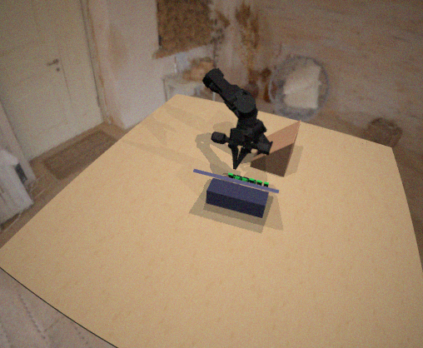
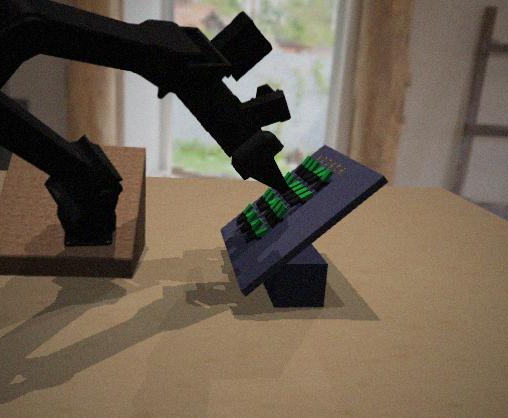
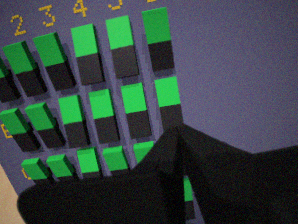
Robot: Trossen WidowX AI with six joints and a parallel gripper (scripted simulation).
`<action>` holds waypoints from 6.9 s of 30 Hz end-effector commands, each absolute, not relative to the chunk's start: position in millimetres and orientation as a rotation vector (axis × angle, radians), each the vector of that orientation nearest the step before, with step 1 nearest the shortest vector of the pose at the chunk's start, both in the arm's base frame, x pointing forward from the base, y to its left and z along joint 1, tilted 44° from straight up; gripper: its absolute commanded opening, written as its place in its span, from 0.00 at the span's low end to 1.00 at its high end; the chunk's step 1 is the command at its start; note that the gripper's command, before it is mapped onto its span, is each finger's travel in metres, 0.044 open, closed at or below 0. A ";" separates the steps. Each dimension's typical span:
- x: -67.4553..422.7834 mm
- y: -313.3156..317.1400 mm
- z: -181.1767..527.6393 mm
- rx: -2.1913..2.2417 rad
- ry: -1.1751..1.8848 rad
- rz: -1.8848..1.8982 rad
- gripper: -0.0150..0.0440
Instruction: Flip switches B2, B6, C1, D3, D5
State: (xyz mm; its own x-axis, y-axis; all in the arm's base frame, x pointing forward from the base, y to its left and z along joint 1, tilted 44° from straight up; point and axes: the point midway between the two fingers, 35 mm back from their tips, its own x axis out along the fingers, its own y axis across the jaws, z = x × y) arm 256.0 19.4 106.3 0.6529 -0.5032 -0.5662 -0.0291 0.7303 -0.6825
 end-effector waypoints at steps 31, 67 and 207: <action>265.4 11.5 96.8 -0.719 0.829 -0.292 0.25; 267.9 9.5 94.6 -0.719 0.829 -0.292 0.25; 249.3 80.3 11.4 -0.708 0.878 -0.309 0.25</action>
